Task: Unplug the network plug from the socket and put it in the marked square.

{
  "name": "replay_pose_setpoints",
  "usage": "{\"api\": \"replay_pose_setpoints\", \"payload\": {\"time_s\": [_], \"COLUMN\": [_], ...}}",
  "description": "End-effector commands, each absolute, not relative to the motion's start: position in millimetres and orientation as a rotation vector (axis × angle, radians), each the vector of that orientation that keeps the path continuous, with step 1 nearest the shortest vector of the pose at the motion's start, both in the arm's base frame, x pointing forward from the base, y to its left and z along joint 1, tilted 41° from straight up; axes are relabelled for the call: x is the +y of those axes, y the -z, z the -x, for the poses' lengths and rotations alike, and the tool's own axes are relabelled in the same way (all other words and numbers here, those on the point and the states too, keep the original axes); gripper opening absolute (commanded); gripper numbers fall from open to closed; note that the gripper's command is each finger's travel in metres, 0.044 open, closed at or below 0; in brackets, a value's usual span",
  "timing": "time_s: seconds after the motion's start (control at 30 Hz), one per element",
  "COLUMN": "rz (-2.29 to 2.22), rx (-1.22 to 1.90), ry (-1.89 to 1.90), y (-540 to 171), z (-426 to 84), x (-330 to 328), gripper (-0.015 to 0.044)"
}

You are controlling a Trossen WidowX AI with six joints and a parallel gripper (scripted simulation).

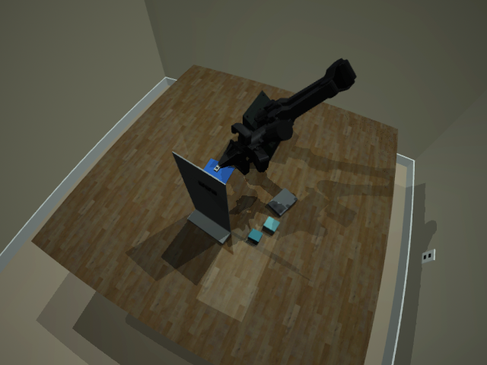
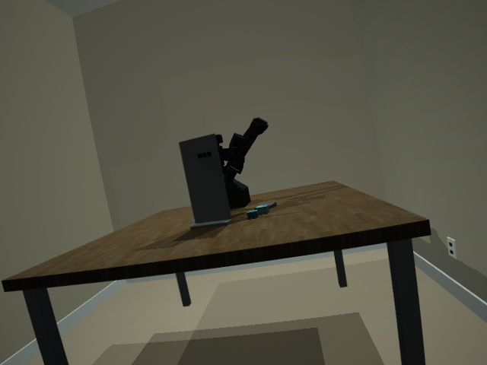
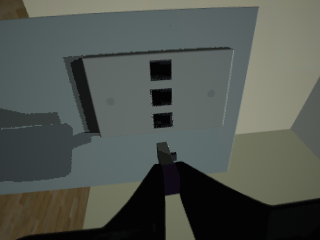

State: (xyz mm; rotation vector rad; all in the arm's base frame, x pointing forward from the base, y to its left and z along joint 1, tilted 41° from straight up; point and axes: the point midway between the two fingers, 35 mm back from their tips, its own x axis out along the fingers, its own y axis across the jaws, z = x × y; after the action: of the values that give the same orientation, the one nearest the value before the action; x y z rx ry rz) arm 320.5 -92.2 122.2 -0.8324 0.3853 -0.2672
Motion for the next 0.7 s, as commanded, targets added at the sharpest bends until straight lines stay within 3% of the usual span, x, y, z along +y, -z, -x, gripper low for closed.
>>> {"api": "replay_pose_setpoints", "payload": {"time_s": [0.0, 0.67], "rz": [0.834, 0.833], "rx": [0.388, 0.386], "ry": [0.270, 0.267], "y": [-122.2, -123.3], "z": [-318.3, -313.3], "x": [-92.2, -90.5], "gripper": [0.0000, 0.0000]}}
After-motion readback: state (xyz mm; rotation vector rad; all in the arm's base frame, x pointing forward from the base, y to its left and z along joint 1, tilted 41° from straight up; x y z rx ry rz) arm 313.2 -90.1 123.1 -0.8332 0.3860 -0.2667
